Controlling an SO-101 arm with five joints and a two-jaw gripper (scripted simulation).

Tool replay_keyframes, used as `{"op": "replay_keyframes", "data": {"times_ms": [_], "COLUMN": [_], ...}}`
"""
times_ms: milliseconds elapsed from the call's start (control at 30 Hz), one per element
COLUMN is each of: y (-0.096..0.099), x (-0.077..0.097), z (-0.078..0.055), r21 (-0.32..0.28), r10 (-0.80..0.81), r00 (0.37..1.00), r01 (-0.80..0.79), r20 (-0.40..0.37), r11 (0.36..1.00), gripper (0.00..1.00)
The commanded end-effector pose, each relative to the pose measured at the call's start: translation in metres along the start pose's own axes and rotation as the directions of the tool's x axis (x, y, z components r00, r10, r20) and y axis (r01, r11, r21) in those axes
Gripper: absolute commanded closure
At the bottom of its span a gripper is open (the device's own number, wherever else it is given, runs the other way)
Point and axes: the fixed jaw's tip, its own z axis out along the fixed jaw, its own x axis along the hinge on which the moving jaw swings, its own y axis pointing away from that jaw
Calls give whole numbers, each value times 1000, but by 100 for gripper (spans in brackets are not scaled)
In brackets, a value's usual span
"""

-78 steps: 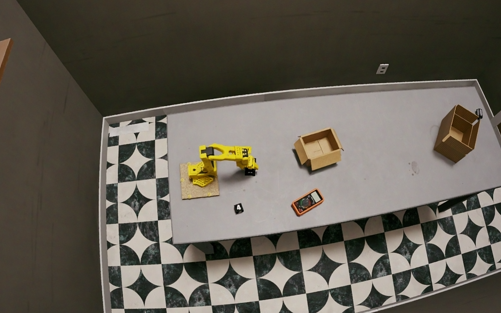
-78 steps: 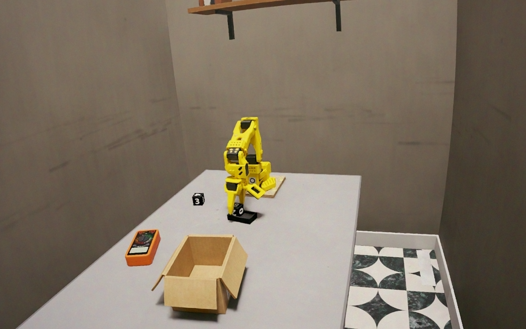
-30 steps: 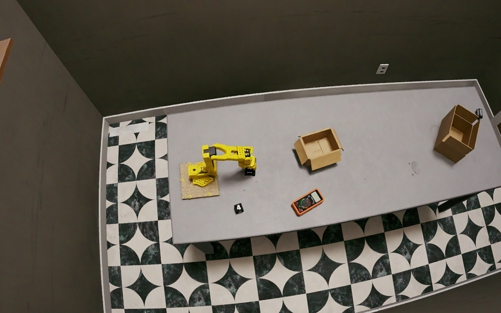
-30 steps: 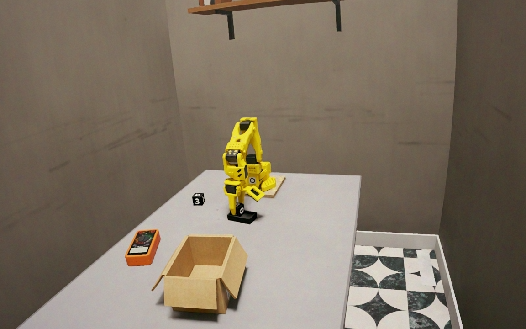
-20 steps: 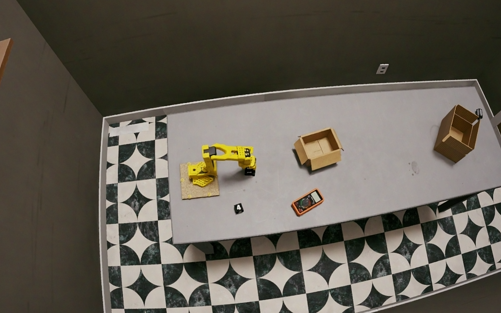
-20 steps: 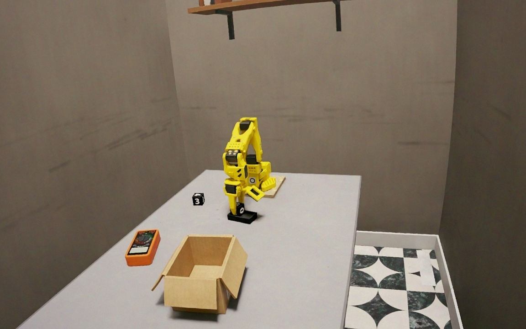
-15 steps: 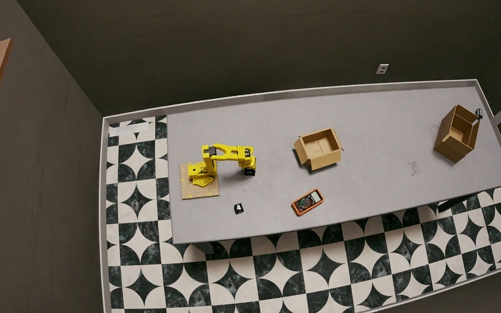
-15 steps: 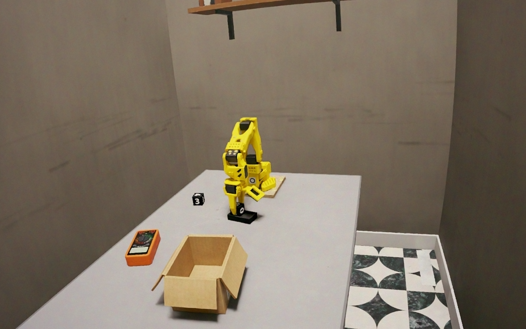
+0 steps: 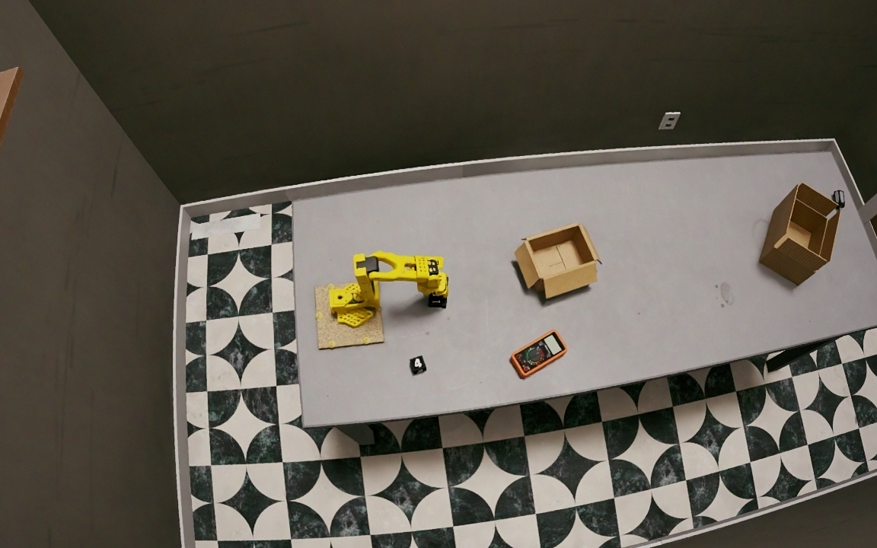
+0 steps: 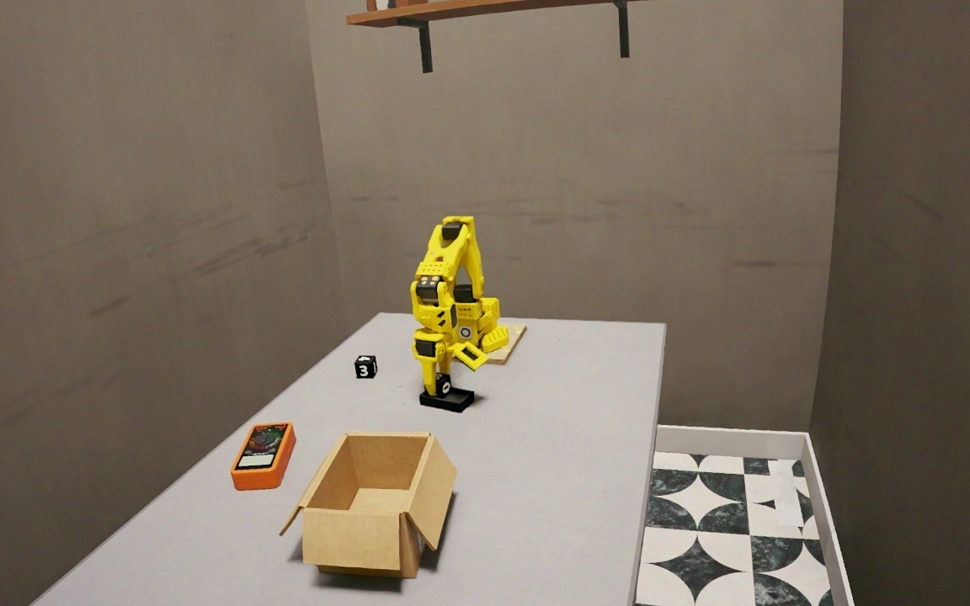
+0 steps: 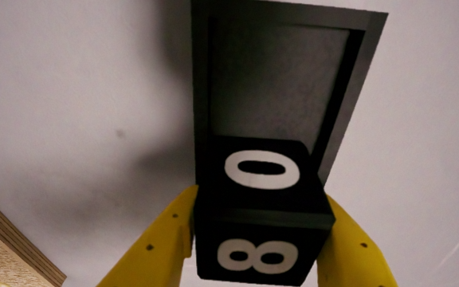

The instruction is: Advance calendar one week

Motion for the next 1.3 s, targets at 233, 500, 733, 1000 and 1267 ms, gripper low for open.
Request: {"op": "replay_keyframes", "data": {"times_ms": [233,500,733,1000,1267], "y": [1,1,1,0,0], "x": [0,0,0,0,0], "z": [0,-2,-2,-5,-5], "r21": [-14,-14,-14,-14,-14], "r10": [2,2,2,2,2], "r00": [1000,1000,1000,1000,1000], "r01": [-2,-2,-2,-2,-2], "r20": [-1,-1,-1,-1,-1], "r11": [1000,1000,1000,1000,1000], "gripper": [100,100,100,100,100]}}
